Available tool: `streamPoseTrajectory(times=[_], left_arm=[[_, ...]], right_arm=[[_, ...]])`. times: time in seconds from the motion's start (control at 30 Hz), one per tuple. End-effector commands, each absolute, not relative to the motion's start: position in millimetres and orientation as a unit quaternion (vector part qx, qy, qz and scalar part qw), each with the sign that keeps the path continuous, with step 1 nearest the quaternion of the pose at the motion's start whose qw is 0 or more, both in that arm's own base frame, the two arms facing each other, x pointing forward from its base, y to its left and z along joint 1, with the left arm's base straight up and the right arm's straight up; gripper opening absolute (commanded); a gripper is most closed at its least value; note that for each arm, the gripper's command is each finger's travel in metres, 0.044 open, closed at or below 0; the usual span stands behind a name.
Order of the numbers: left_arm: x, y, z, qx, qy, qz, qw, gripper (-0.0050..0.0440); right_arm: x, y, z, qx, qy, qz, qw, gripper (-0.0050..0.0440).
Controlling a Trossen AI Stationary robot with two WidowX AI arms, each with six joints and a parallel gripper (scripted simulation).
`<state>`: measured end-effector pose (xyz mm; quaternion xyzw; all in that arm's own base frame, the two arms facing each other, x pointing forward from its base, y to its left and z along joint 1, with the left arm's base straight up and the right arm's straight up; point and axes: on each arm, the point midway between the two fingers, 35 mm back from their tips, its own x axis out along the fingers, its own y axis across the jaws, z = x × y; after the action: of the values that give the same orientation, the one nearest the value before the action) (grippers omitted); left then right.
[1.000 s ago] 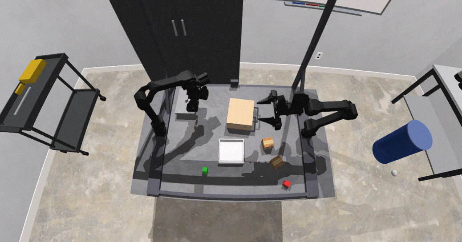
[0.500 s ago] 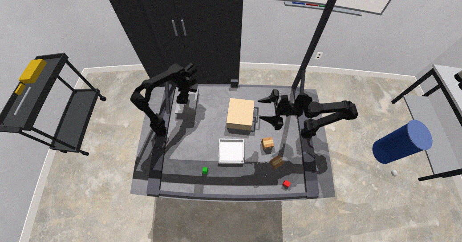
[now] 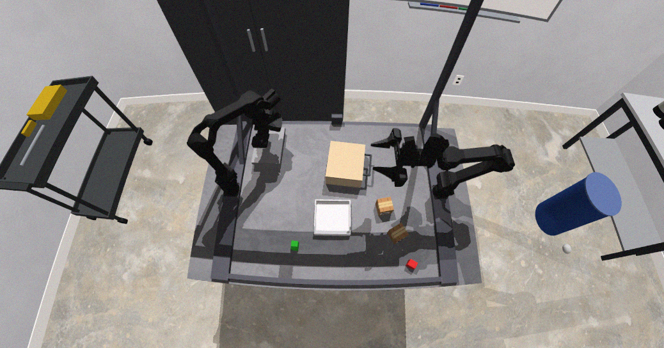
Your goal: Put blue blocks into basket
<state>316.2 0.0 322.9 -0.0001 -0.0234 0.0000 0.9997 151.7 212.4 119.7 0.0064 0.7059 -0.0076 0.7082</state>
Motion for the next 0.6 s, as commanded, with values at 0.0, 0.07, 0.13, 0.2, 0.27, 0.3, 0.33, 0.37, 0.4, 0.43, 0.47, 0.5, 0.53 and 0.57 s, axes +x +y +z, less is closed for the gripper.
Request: streamPoseTrajectory(times=[0.0, 0.07, 0.13, 0.2, 0.27, 0.3, 0.33, 0.37, 0.4, 0.43, 0.47, 0.5, 0.53, 0.57], left_arm=[[313.6, 0.0, 338.1, -0.001, -0.042, 0.0, 0.999, 0.04], [313.6, 0.0, 338.1, -0.001, -0.042, 0.0, 0.999, 0.04], [313.6, 0.0, 338.1, -0.001, -0.042, 0.0, 0.999, 0.04], [313.6, 0.0, 338.1, -0.001, -0.042, 0.0, 0.999, 0.04], [313.6, 0.0, 338.1, -0.001, -0.042, 0.0, 0.999, 0.04], [313.6, 0.0, 338.1, -0.001, -0.042, 0.0, 0.999, 0.04], [313.6, 0.0, 338.1, -0.001, -0.042, 0.0, 0.999, 0.04], [313.6, 0.0, 338.1, -0.001, -0.042, 0.0, 0.999, 0.04], [313.6, 0.0, 338.1, -0.001, -0.042, 0.0, 0.999, 0.04], [313.6, 0.0, 338.1, -0.001, -0.042, 0.0, 0.999, 0.04], [313.6, 0.0, 338.1, -0.001, -0.042, 0.0, 0.999, 0.04], [313.6, 0.0, 338.1, -0.001, -0.042, 0.0, 0.999, 0.04], [313.6, 0.0, 338.1, -0.001, -0.042, 0.0, 0.999, 0.04], [313.6, 0.0, 338.1, -0.001, -0.042, 0.0, 0.999, 0.04]], right_arm=[[149.5, 215.7, 128.8, 0.013, 0.7, 0.014, 0.714, 0.015], [149.1, 214.0, 127.8, 0.011, 0.701, 0.009, 0.713, 0.015], [149.1, 214.0, 127.8, 0.011, 0.701, 0.009, 0.713, 0.015], [149.8, 213.8, 119.4, 0.011, 0.701, 0.006, 0.713, 0.015], [150.4, 213.4, 111.1, 0.007, 0.705, 0.0, 0.709, 0.015], [150.9, 213.3, 109.6, 0.008, 0.705, -0.001, 0.709, 0.015], [151.1, 213.5, 108.3, 0.008, 0.705, -0.001, 0.709, 0.015], [151.5, 214.1, 107.2, 0.009, 0.704, 0.0, 0.71, 0.015], [151.6, 214.2, 105.5, 0.01, 0.704, 0.0, 0.71, 0.015], [151.6, 214.1, 103.6, 0.009, 0.704, -0.001, 0.71, 0.015], [151.5, 213.9, 101.8, 0.009, 0.704, -0.001, 0.71, 0.015], [151.5, 213.8, 100.1, 0.009, 0.705, -0.002, 0.71, 0.015], [151.5, 213.8, 98.4, 0.01, 0.705, -0.002, 0.71, 0.015], [151.6, 213.8, 96.8, 0.01, 0.704, -0.002, 0.71, 0.015]])
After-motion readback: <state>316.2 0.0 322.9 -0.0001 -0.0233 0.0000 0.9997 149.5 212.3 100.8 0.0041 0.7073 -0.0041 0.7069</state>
